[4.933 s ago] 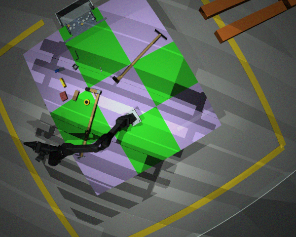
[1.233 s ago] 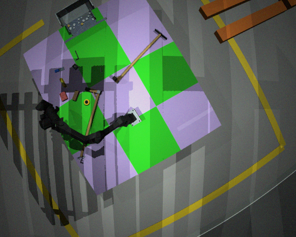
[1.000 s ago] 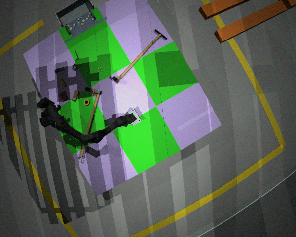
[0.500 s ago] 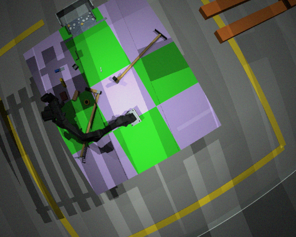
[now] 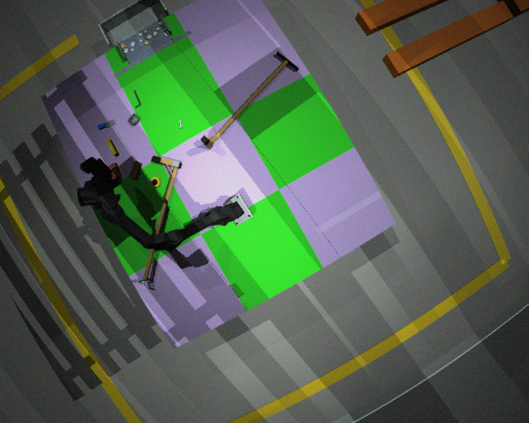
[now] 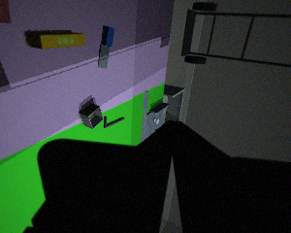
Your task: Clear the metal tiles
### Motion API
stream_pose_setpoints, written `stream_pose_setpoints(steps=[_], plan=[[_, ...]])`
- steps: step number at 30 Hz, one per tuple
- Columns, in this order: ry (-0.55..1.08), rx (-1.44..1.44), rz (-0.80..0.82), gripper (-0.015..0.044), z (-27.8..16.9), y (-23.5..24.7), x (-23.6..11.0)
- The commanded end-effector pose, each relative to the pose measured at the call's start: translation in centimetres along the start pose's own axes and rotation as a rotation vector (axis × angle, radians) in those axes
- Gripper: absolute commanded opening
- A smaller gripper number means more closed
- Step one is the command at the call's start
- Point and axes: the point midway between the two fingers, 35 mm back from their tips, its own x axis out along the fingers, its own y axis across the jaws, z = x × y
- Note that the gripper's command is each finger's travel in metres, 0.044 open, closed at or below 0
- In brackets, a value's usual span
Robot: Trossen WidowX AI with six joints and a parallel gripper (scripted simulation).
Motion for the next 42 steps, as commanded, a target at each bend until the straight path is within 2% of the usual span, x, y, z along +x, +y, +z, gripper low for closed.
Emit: stream_pose_setpoints(steps=[1, 42], plan=[[0.03, 0.02, 0.035, 0.0, -1.4, 0.5, 0.7], [0.252, 0.202, 0.29, 0.0, -11.6, 3.8, 2.9]])
